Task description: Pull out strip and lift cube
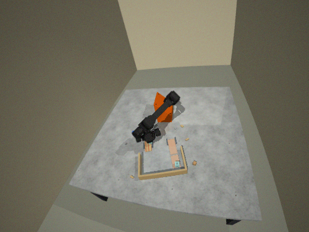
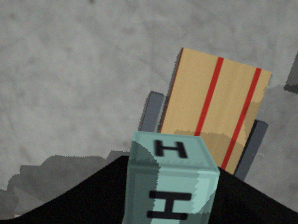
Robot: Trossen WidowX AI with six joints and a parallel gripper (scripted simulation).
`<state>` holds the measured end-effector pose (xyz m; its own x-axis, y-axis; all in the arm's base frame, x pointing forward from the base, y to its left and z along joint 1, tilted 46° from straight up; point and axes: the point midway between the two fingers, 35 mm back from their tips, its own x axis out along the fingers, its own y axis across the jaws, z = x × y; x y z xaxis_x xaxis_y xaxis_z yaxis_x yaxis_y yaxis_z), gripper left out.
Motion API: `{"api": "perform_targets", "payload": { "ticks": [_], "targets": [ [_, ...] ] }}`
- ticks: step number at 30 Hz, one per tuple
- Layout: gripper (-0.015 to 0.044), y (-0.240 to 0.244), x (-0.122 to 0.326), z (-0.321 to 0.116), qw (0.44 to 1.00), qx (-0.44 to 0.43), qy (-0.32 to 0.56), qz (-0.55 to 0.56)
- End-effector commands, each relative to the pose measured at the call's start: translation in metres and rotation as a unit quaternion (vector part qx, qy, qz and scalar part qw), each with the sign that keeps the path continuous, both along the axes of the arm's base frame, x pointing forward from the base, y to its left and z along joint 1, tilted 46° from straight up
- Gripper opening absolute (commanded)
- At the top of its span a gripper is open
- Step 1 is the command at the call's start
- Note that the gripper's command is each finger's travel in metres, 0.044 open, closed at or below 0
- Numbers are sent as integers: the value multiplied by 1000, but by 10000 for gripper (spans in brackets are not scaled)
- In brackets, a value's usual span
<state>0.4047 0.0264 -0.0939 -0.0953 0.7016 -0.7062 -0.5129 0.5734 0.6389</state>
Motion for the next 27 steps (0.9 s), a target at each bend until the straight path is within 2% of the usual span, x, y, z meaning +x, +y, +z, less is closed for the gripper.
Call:
{"api": "perform_targets", "payload": {
  "ticks": [1,27],
  "targets": [
    [0,-4,-13,5,1000,-1,3,1],
    [0,-6,-86,16,1000,-1,5,1]
  ]
}}
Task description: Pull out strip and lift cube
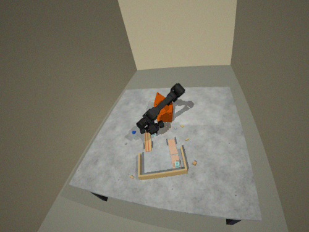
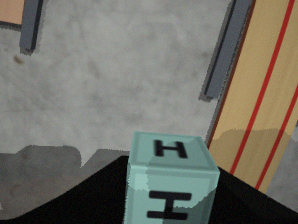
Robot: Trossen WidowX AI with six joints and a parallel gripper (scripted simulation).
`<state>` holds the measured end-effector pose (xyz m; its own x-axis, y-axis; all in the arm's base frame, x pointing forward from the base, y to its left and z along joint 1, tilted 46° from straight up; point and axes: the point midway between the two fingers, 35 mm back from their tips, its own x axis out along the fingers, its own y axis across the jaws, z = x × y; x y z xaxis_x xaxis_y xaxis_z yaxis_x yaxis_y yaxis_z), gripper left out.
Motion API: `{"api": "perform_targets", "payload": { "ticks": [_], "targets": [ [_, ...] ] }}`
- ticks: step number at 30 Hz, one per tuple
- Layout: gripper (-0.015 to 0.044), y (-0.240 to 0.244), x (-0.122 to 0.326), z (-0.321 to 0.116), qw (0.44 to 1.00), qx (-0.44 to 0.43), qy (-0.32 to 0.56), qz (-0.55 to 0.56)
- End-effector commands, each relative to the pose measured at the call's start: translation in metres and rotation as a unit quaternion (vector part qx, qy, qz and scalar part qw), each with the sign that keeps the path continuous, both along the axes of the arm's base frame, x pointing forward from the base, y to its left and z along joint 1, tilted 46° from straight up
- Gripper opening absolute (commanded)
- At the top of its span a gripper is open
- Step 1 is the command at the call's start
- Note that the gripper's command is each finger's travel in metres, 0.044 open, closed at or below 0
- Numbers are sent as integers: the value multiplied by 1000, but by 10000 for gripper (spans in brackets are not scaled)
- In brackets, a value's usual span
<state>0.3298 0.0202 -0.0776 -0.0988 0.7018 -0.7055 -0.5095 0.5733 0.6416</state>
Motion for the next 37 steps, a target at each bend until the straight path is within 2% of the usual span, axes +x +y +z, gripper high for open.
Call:
{"api": "perform_targets", "payload": {
  "ticks": [1,7,16,37],
  "targets": [
    [0,0,-15,1,1000,-1,2,1],
    [0,2,-34,3,1000,-1,3,1],
    [0,-24,-31,28,1000,-1,3,1],
    [0,-24,-31,28,1000,-1,3,1]
  ]
}}
